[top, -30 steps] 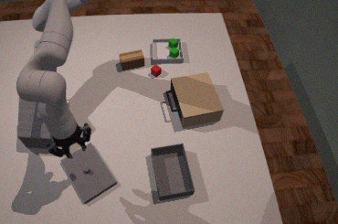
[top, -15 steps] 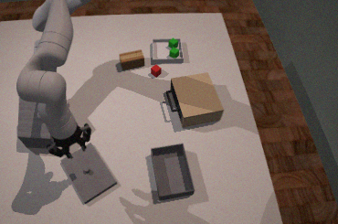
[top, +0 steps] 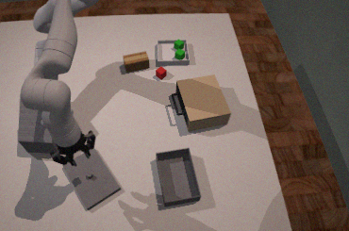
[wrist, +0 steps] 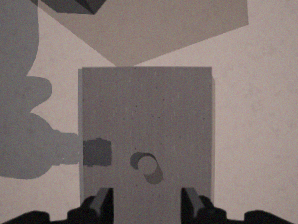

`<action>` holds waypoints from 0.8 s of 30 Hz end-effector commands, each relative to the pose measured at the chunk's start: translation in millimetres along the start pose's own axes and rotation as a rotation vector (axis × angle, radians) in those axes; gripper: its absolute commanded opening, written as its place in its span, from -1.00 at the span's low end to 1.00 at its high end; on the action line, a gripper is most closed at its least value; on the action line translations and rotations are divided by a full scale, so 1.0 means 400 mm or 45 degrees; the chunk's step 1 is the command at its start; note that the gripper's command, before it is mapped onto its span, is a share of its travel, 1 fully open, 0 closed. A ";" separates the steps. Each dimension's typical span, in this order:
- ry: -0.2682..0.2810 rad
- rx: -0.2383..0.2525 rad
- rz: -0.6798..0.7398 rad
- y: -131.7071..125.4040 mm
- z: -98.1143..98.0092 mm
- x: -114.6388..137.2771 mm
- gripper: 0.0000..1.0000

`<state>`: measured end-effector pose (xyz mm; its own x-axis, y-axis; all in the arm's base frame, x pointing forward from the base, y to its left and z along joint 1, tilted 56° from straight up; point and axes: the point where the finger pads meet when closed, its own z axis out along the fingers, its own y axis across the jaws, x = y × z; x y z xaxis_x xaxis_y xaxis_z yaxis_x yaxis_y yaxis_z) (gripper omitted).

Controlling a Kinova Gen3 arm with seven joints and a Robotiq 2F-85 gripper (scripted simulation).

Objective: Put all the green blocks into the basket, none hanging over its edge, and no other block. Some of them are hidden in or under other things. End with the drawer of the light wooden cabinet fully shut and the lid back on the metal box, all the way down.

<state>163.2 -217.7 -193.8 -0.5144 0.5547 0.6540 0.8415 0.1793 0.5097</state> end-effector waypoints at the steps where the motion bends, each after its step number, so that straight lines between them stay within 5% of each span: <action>1: -0.003 0.001 0.000 0.000 0.016 -0.001 -0.05; 24: -0.003 0.001 0.000 0.000 0.200 -0.002 -0.05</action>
<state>175.7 -156.4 -236.2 -0.5143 0.5546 0.6541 0.8415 0.1793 0.5096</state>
